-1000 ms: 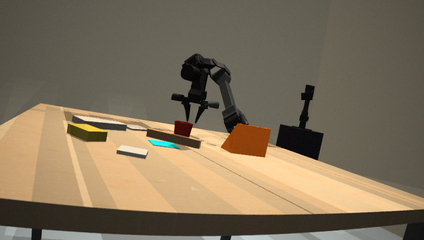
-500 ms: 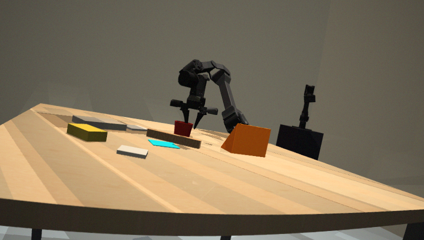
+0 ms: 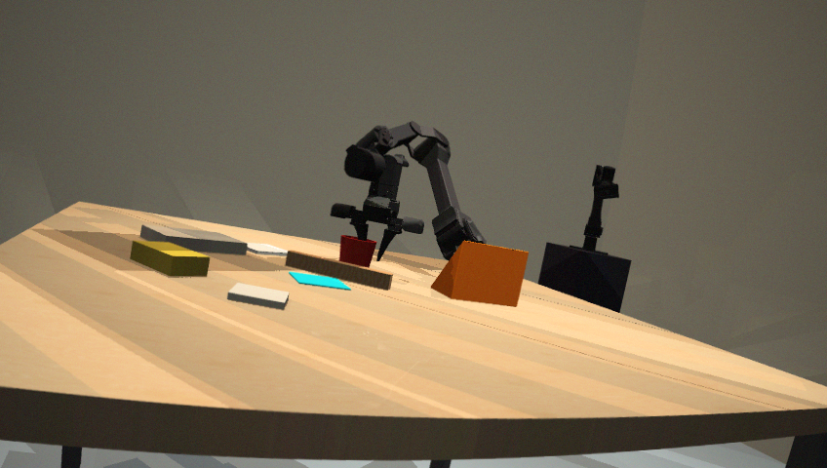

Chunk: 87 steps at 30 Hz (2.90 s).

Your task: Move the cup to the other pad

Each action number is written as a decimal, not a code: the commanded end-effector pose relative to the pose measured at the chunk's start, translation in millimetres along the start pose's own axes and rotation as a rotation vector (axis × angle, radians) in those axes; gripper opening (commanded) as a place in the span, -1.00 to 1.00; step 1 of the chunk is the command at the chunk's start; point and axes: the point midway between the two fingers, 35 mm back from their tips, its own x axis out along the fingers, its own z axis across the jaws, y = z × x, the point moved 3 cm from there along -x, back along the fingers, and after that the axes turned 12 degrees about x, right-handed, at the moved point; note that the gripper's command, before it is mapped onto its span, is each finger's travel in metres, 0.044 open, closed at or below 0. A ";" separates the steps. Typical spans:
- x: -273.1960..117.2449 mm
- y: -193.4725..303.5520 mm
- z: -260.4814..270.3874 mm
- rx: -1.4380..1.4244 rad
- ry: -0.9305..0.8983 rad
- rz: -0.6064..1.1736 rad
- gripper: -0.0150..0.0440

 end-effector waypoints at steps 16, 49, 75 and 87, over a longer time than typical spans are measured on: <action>0.9 0.3 0.2 0.000 0.000 0.001 -0.49; -53.2 -0.2 2.2 -0.013 0.002 0.006 -0.49; -53.9 -16.7 3.3 -0.010 0.001 0.004 -0.49; -54.2 -38.8 5.3 -0.007 0.000 0.002 -0.49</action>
